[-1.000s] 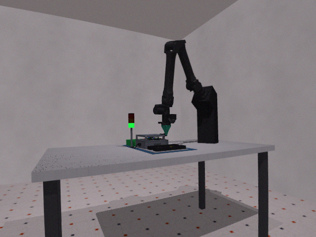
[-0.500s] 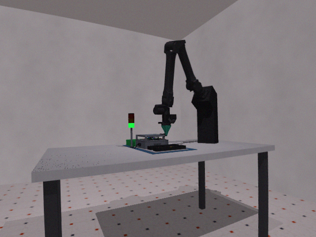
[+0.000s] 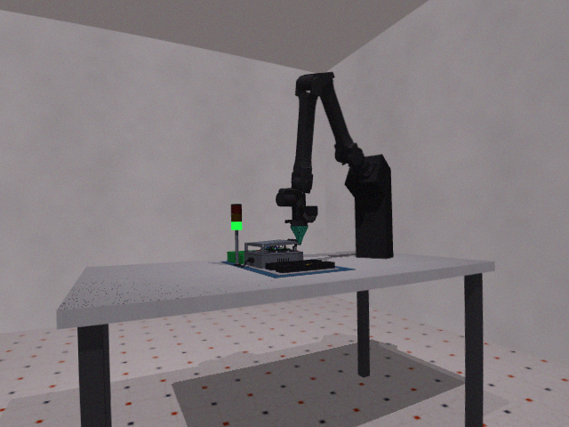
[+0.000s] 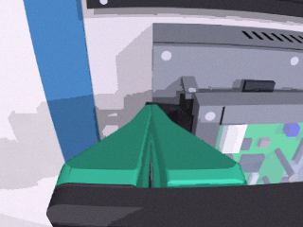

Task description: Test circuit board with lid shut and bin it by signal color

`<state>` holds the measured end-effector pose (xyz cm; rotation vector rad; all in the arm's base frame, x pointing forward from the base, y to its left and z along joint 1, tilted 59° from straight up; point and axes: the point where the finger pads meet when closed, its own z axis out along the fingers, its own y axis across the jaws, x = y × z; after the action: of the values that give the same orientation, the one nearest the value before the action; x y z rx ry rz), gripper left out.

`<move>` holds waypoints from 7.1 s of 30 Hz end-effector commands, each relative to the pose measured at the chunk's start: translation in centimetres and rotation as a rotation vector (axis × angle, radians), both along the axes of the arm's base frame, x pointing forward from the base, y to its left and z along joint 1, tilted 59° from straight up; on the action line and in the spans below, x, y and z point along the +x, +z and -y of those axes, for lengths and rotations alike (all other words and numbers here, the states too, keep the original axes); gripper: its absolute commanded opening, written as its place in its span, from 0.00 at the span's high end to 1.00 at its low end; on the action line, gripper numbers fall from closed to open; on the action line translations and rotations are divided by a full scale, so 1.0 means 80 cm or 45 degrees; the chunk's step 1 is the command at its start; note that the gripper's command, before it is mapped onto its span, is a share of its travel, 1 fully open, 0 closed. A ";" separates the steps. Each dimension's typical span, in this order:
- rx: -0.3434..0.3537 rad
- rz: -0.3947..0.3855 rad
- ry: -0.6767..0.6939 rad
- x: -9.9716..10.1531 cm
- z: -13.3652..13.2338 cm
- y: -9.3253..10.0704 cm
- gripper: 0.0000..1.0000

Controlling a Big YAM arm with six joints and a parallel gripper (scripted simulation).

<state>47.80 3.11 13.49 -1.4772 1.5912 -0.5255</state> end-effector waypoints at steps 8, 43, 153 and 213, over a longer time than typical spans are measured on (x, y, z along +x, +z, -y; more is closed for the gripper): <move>0.008 0.015 0.013 0.009 -0.010 0.004 1.00; -0.009 0.028 0.000 -0.065 0.023 0.056 1.00; 0.005 0.026 0.013 -0.035 0.076 0.002 0.74; 0.001 0.041 0.015 -0.019 0.067 0.000 0.74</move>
<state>45.94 -2.92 12.11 -1.4778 1.5906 -0.5243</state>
